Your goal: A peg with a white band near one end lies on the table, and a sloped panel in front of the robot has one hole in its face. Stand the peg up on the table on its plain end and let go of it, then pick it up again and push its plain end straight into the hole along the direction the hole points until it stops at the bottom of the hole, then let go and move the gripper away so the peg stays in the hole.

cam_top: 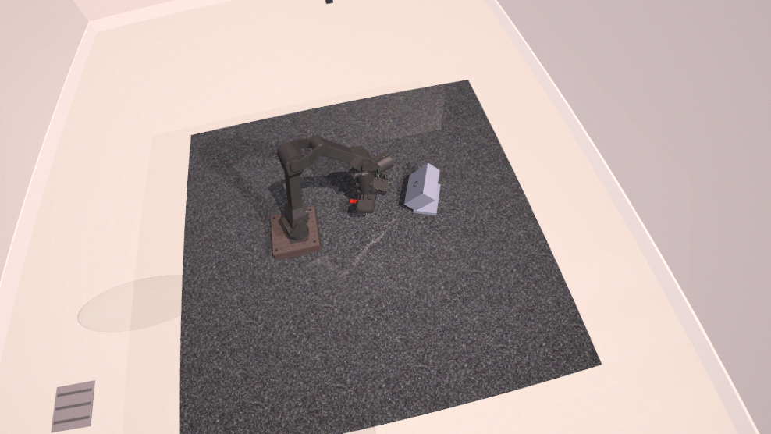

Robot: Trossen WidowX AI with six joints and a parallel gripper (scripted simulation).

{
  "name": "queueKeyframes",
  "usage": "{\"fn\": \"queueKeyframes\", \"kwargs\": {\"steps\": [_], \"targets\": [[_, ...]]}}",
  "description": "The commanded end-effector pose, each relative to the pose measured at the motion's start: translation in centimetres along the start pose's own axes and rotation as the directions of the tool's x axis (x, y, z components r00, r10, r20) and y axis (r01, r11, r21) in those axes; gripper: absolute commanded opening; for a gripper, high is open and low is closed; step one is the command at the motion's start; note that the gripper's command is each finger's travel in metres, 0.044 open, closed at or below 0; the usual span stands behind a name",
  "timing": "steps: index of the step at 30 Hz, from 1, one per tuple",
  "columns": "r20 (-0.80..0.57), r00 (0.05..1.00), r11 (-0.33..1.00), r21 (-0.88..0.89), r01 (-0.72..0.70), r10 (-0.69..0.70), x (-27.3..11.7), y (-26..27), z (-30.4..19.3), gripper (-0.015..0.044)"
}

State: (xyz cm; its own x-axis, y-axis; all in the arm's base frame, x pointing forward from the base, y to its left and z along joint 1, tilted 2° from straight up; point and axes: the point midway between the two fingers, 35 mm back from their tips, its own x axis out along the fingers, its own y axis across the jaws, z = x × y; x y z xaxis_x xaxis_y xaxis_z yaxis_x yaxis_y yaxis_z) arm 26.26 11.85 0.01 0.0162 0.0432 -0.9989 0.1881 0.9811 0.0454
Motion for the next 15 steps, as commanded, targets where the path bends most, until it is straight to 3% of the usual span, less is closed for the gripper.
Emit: {"fn": "queueKeyframes", "kwargs": {"steps": [1, 15], "targets": [[-0.003, 1.000, 1.000, 0.003, -0.002, 0.002, 0.07, 0.04, -0.04, 0.0050], [0.083, 0.997, 1.000, 0.000, 0.000, 0.000, -0.55, 0.02, -0.33, 0.0050]]}}
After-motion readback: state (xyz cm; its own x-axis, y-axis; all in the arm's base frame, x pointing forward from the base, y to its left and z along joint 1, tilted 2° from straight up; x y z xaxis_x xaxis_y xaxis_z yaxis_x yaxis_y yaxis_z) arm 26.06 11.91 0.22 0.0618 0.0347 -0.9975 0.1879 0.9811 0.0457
